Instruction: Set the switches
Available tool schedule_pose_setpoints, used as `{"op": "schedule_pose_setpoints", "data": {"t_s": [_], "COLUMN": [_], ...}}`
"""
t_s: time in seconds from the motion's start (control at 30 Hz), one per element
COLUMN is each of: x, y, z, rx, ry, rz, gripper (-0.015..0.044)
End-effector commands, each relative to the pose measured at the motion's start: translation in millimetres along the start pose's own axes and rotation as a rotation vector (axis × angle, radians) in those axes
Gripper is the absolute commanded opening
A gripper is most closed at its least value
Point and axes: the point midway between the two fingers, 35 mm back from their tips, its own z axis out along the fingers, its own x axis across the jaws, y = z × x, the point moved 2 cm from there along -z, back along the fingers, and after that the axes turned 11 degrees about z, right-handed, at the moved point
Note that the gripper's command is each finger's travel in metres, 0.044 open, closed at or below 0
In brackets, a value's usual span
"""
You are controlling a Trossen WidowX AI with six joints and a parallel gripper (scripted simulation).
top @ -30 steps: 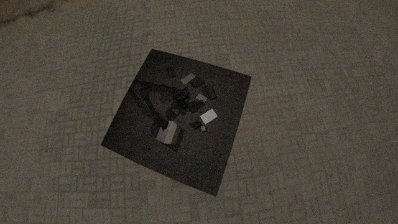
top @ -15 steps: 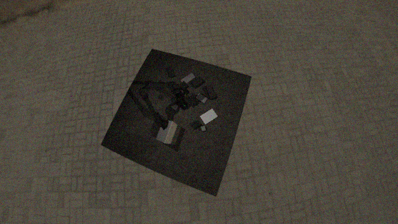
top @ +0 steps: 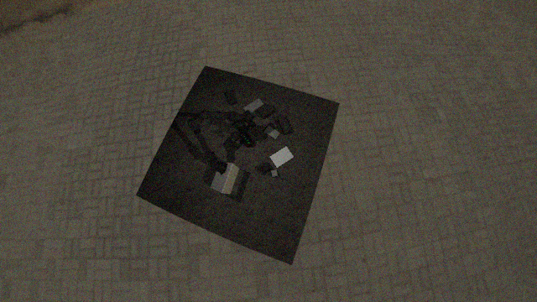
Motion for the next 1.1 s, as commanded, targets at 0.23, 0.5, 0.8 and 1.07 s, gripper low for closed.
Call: {"op": "schedule_pose_setpoints", "data": {"t_s": [0.23, 0.5, 0.8, 1.07], "x": [2.6, 2.8, 2.8, 1.8], "y": [-1.5, -1.5, -1.5, -1.8], "z": [17.3, 24.3, 24.3, -18.2], "rx": [-0.004, -0.004, -0.004, -0.002], "ry": [0.009, 0.010, 0.010, 0.008], "rz": [0.008, 0.008, 0.008, 0.008], "gripper": [0.0000, 0.0000, 0.0000, 0.0000]}}
